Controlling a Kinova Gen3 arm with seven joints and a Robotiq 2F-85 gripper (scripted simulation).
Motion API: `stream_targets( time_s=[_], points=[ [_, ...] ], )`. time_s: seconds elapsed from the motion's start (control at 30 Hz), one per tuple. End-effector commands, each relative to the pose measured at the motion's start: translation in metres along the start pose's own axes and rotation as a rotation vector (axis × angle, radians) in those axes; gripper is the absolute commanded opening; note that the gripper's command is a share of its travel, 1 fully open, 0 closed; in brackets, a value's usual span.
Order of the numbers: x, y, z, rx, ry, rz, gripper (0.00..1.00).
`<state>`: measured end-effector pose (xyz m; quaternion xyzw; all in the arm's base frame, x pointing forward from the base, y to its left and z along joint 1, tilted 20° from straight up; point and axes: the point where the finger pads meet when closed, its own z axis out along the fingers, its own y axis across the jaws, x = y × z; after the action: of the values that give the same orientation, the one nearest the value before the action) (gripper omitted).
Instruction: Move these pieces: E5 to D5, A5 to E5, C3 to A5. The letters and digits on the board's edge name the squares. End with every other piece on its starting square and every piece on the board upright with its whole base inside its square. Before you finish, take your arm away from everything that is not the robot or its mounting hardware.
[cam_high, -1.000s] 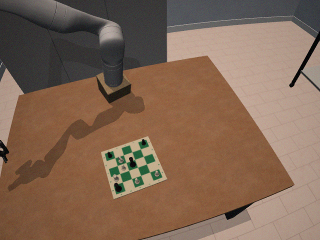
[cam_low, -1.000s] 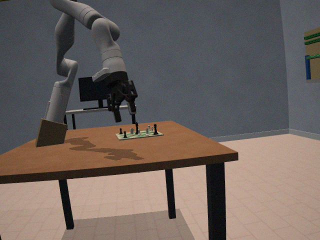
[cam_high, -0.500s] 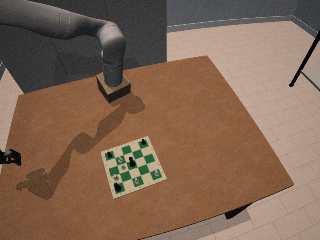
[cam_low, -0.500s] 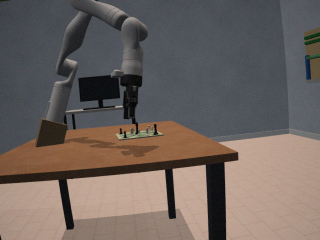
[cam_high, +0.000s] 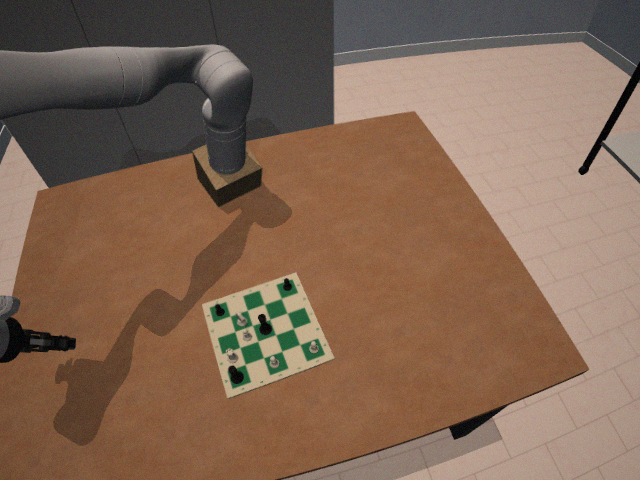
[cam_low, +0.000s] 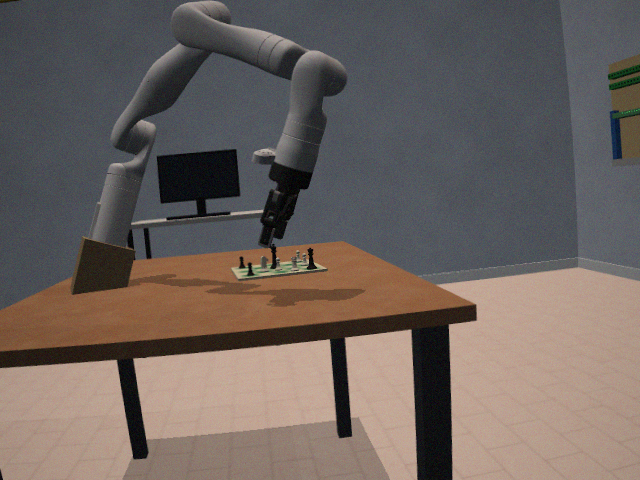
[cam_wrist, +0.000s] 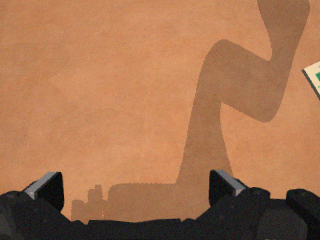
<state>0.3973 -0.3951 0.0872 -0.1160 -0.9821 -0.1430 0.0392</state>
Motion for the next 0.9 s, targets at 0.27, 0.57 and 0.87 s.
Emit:
stream_targets(
  time_s=[0.27, 0.57, 0.87],
  points=[
    [-0.011, 0.056, 0.03, -0.228, 0.187, 0.332, 1.0],
    [-0.013, 0.084, 0.042, -0.349, 0.286, 0.522, 1.0],
    [-0.014, 0.111, 0.053, -0.468, 0.383, 0.707, 1.0]
  ],
)
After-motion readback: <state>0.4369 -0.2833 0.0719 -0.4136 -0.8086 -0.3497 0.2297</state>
